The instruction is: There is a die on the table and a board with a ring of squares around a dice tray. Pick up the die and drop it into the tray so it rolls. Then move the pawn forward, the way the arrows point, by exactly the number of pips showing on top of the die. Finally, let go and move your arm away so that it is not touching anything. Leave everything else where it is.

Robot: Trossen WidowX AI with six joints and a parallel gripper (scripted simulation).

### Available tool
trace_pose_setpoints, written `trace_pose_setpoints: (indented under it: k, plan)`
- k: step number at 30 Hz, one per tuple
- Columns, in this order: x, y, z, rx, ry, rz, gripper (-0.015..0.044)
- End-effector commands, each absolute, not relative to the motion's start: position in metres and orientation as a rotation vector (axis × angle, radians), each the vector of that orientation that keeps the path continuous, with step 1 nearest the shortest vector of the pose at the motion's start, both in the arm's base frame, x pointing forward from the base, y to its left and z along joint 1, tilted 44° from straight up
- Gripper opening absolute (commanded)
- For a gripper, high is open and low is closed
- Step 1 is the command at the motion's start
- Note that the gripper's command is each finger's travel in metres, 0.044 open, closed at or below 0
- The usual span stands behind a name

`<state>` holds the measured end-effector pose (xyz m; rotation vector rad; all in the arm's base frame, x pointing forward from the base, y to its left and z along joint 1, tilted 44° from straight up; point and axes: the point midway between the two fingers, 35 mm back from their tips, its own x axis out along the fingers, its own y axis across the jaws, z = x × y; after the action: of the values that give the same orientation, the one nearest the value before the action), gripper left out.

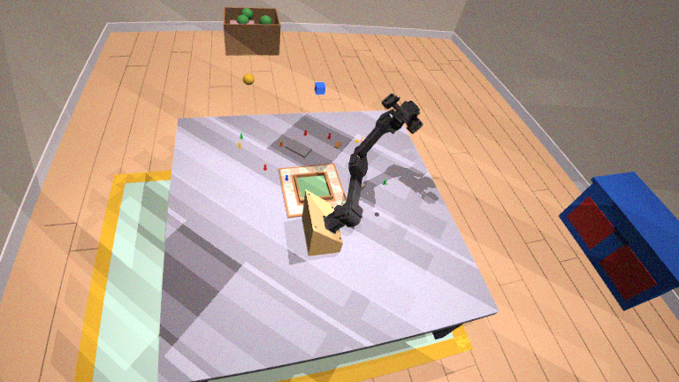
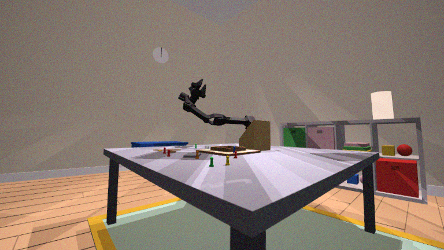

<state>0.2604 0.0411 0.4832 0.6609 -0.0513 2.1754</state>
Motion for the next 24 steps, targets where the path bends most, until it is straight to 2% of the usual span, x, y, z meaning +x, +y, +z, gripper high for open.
trace_pose_setpoints:
  k: [1, 5, 16, 24]
  plan:
    - [0.259, 0.041, 0.484, 0.656, -0.054, 2.174, 0.0374]
    - [0.23, 0.03, 0.496, 0.535, -0.12, 2.133, 0.0275]
    - [0.123, 0.017, 0.527, 0.062, -0.314, 1.808, 0.0275]
    - [0.063, 0.061, 0.522, -0.337, -0.358, 1.508, 0.0275]
